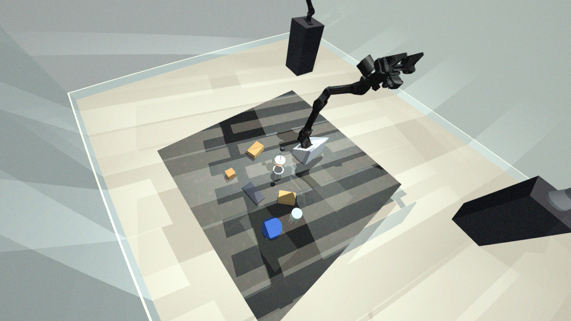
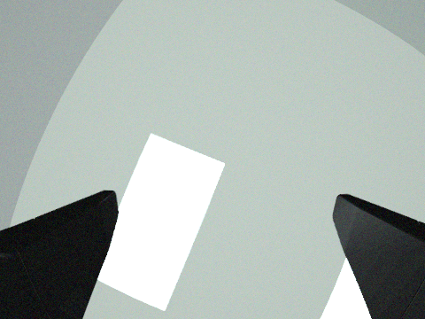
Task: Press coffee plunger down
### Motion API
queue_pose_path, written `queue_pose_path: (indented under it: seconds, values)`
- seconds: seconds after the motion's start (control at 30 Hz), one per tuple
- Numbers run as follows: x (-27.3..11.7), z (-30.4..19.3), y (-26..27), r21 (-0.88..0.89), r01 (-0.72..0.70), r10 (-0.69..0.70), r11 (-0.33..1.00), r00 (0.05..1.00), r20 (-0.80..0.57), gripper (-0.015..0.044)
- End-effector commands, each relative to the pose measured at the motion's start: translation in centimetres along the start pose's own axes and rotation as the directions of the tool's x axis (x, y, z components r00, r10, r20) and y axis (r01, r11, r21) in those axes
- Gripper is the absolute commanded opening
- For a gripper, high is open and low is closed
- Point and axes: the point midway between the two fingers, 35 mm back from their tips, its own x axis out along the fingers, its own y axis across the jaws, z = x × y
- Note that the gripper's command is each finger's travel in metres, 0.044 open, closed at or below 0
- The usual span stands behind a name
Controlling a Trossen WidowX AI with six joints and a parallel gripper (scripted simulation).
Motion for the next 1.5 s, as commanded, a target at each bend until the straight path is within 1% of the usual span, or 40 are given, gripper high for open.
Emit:
queue_pose_path:
  seconds: [0.0, 0.03, 0.1, 0.2, 0.3, 0.4, 0.5, 0.6, 0.67, 0.77, 0.9, 1.0, 1.1, 1.17, 1.27, 1.37, 1.47]
  values:
    - [0.0, 0.2, 0.1, -0.010, -0.001, 0.001, 1.000, 1.000, 0.010, 0.0426]
    - [0.0, 0.6, 0.3, -0.029, -0.002, 0.003, 1.000, 1.000, 0.030, 0.0440]
    - [-0.2, 2.1, 1.0, -0.097, 0.000, 0.010, 0.995, 0.995, 0.099, 0.0440]
    - [-1.2, 5.4, 2.8, -0.256, 0.031, 0.037, 0.966, 0.966, 0.257, 0.0440]
    - [-3.0, 8.9, 5.0, -0.410, 0.110, 0.078, 0.905, 0.906, 0.416, 0.0440]
    - [-5.4, 12.0, 7.5, -0.531, 0.227, 0.132, 0.817, 0.821, 0.555, 0.0440]
    - [-8.6, 14.7, 10.0, -0.602, 0.375, 0.195, 0.705, 0.714, 0.673, 0.0440]
    - [-12.3, 17.0, 12.7, -0.615, 0.538, 0.265, 0.576, 0.589, 0.764, 0.0440]
    - [-15.0, 18.2, 14.5, -0.588, 0.647, 0.310, 0.485, 0.501, 0.808, 0.0440]
    - [-19.3, 19.3, 17.2, -0.498, 0.795, 0.383, 0.346, 0.364, 0.849, 0.0440]
    - [-25.1, 20.0, 20.5, -0.303, 0.937, 0.477, 0.173, 0.190, 0.858, 0.0440]
    - [-29.5, 19.8, 22.9, -0.113, 0.992, 0.543, 0.052, 0.067, 0.837, 0.0440]
    - [-33.9, 19.2, 25.1, 0.105, 0.993, 0.609, -0.061, -0.047, 0.792, 0.0440]
    - [-36.8, 18.5, 26.6, 0.256, 0.958, 0.650, -0.127, -0.115, 0.751, 0.0440]
    - [-41.1, 17.1, 28.5, 0.482, 0.849, 0.709, -0.217, -0.203, 0.676, 0.0440]
    - [-45.1, 15.3, 30.3, 0.682, 0.673, 0.762, -0.288, -0.270, 0.589, 0.0440]
    - [-48.5, 13.6, 31.8, 0.825, 0.454, 0.807, -0.336, -0.313, 0.501, 0.0440]
